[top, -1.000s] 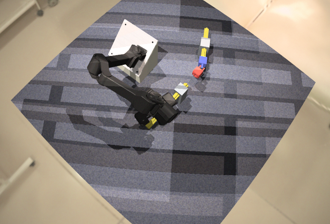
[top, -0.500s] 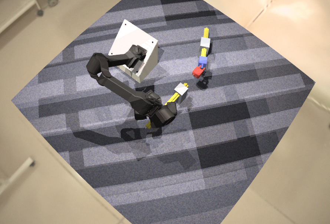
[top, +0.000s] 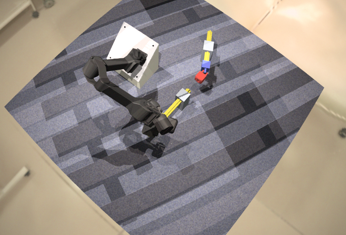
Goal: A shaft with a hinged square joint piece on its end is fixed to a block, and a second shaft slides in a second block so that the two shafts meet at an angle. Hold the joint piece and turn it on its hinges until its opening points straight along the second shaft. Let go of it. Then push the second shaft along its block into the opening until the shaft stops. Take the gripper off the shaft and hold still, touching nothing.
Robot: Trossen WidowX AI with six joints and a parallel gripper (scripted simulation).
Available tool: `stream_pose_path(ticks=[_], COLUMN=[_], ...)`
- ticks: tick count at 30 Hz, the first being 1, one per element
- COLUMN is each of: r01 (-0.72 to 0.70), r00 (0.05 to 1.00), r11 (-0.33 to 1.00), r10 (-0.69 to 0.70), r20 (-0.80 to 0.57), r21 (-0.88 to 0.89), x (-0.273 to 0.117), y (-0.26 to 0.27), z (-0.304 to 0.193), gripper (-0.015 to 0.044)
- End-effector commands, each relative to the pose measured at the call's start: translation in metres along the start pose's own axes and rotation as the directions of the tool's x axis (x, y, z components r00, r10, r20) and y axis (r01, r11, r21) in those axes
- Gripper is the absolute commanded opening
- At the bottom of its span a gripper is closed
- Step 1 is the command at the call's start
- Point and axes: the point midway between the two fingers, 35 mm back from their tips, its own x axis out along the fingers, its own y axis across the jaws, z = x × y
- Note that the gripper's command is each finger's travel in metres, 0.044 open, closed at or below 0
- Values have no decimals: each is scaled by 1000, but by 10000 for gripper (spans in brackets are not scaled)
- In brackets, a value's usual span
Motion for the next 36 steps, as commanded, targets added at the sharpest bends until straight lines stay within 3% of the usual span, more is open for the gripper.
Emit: stream_pose_path(ticks=[1, 7, 32, 36], r01=[-6, -17, -17, -17], r00=[1000, 1000, 1000, 1000], r11=[991, 952, 950, 950], r10=[6, 15, 15, 15], r20=[0, 9, 10, 10], r21=[130, 306, 311, 311], x=[6, 14, 43, 43], y=[-3, -5, -5, -5], z=[-1, -1, -1, -1], gripper=[440, 440, 440, 335])
